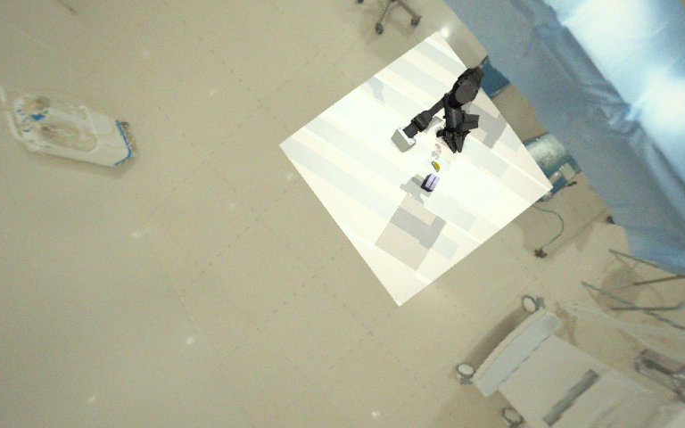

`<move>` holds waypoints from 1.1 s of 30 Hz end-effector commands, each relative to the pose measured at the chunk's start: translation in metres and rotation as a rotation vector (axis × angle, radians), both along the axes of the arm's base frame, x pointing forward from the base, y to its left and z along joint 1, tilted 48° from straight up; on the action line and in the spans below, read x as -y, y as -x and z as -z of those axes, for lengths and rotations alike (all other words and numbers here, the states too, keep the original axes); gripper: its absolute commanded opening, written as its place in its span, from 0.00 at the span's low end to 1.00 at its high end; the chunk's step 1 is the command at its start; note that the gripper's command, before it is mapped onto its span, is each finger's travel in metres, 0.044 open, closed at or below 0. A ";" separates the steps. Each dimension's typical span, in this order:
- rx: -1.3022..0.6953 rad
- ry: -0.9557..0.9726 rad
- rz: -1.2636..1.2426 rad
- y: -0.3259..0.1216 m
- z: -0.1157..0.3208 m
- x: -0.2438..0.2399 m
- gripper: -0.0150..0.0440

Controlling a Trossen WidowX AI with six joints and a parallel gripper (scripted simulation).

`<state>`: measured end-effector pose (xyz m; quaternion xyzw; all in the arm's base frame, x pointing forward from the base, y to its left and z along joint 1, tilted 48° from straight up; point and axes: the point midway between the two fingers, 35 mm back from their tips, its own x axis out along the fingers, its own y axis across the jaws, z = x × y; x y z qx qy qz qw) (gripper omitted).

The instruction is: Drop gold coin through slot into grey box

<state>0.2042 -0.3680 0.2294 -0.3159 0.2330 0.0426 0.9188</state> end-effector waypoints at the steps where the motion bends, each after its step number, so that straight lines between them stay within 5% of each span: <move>1: -0.071 -0.273 -0.040 -0.044 0.029 -0.049 0.53; 12: -0.516 -0.907 -0.074 -0.108 0.100 -0.221 0.53; 22: -1.166 -1.168 0.110 -0.069 0.146 -0.376 0.53; 33: -1.261 -1.169 0.157 -0.060 0.153 -0.396 0.53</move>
